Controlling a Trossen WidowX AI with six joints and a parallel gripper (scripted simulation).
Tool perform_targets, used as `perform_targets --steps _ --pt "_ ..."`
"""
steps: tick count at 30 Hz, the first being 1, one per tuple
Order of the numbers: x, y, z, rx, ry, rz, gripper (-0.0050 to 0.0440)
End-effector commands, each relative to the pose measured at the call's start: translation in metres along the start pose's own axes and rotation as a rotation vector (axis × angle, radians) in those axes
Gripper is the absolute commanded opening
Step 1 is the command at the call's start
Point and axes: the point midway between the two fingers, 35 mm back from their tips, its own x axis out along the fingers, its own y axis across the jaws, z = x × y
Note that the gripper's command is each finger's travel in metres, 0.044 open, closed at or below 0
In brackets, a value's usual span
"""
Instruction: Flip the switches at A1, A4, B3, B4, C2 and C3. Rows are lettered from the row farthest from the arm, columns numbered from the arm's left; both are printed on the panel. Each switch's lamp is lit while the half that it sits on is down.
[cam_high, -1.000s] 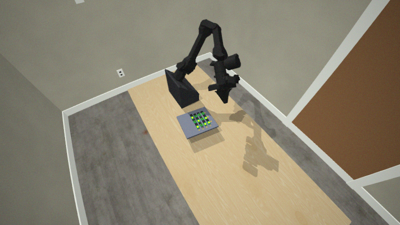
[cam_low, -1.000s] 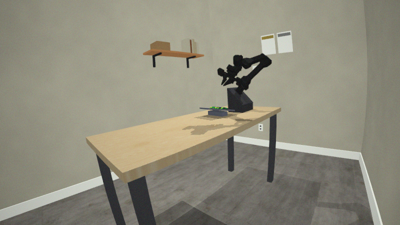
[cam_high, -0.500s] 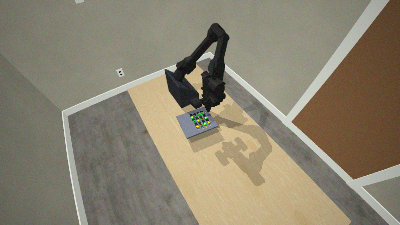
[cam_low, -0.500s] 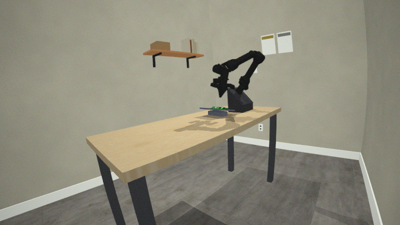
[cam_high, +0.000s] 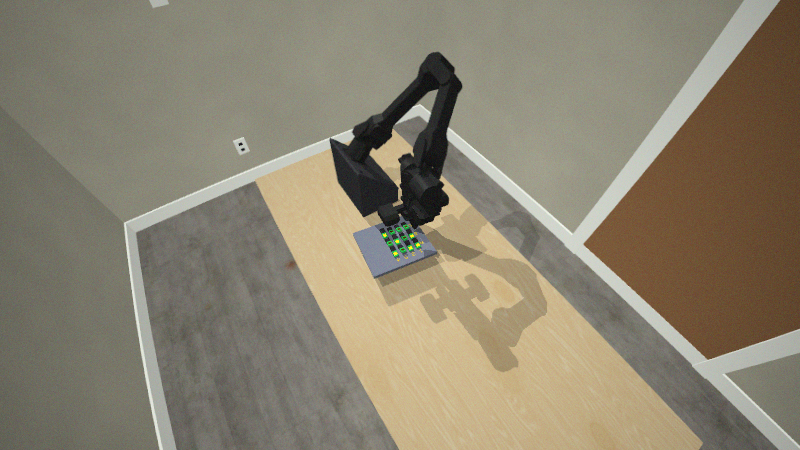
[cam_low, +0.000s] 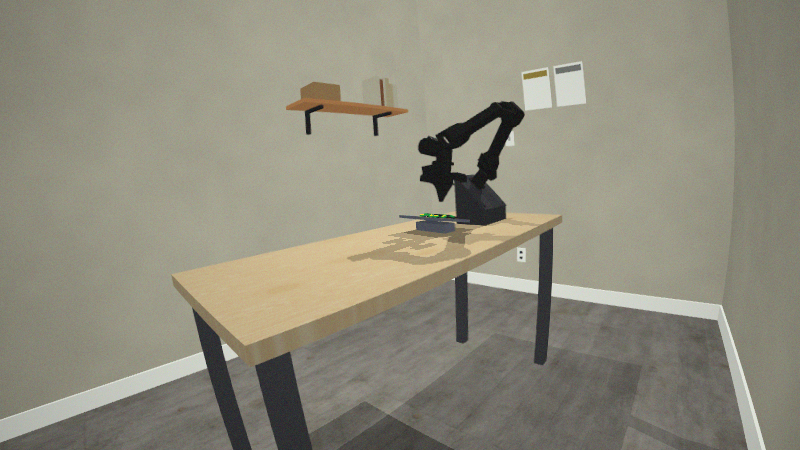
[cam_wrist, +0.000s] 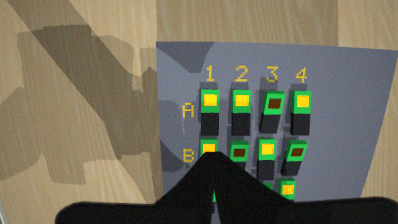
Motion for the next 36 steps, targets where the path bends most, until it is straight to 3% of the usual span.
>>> perform_targets --steps 1,7,25,36 --pt "0.019 -0.001 -0.004 0.014 -0.005 0.002 -0.0013" --pt "0.021 0.000 -0.004 0.013 -0.006 0.002 -0.0050" --pt "0.044 -0.001 -0.005 0.014 -0.006 -0.001 -0.0050" --pt "0.042 0.001 -0.002 0.008 -0.016 0.001 -0.0050"
